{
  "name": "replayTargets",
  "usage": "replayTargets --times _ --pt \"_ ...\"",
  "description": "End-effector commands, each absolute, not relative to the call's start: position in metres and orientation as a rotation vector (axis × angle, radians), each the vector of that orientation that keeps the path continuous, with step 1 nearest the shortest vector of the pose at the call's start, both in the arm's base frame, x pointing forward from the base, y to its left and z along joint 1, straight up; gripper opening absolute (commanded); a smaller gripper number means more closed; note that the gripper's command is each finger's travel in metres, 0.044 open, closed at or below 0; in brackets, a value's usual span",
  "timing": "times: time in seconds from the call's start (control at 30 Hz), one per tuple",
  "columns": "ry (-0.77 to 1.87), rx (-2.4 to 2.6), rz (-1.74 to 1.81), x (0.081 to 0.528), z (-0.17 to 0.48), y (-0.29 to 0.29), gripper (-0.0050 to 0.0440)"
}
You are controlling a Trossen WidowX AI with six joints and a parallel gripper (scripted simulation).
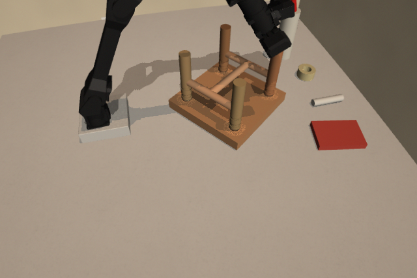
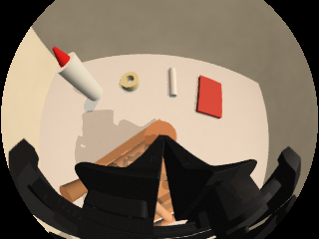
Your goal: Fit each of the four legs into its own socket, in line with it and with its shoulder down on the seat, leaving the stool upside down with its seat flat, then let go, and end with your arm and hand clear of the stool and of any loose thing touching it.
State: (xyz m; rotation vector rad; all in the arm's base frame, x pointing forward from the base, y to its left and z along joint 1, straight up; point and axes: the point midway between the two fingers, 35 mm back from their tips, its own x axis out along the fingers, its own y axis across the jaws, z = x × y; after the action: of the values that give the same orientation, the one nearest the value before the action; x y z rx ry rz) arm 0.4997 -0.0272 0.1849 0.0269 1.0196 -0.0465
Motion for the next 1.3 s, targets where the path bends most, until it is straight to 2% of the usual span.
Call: replayTargets --times 0.0,1.27 --pt "1.055 0.030 -0.047 0.4976 0.1688 -0.0269 0.0000" --pt "1.055 0.030 -0.047 0.4975 0.1642 -0.0269 0.0000"
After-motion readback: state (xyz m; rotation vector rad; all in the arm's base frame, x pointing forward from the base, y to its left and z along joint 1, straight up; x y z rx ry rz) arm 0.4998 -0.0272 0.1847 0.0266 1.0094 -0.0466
